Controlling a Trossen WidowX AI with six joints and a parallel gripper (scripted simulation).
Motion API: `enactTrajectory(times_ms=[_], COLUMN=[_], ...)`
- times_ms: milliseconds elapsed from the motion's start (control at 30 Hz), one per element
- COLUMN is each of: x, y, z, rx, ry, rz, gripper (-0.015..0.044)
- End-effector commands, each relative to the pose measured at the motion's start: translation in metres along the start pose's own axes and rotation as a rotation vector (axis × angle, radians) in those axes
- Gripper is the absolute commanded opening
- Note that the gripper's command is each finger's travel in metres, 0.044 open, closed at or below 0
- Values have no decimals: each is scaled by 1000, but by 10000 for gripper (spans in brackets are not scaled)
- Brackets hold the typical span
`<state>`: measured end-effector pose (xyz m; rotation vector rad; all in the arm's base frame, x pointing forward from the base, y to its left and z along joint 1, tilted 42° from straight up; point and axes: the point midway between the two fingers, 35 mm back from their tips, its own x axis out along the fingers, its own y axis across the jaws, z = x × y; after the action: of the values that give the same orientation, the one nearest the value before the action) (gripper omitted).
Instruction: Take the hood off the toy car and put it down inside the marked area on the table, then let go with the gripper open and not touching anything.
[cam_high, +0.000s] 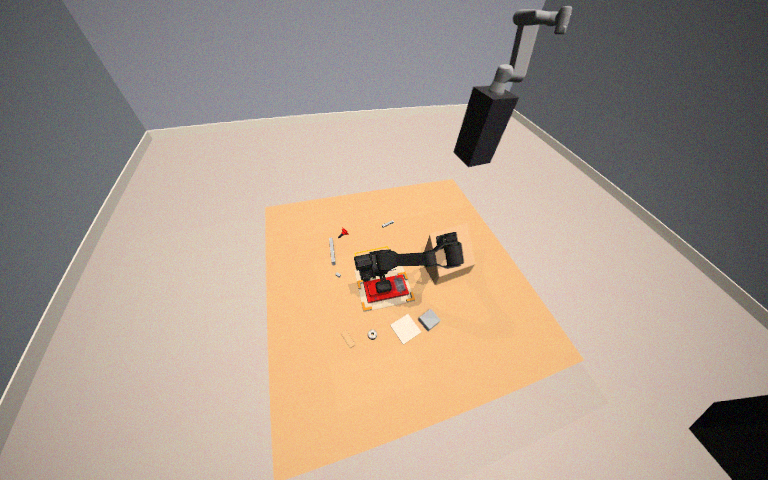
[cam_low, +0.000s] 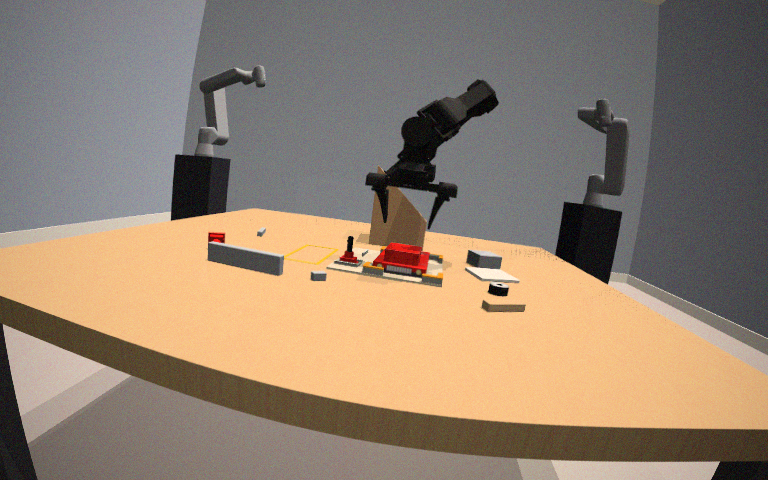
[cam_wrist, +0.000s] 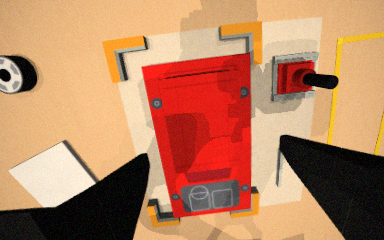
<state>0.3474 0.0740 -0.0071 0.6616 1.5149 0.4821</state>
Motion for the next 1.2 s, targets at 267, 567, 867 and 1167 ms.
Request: enactTrajectory(times_ms=[267, 567, 867, 1167], x=[9, 16, 23, 30], y=[1, 1, 1, 1], z=[0, 0, -1, -1], rx=[6, 6, 6, 6], ry=[0, 0, 0, 0], rz=[6, 6, 6, 7], gripper=[440, 440, 440, 440])
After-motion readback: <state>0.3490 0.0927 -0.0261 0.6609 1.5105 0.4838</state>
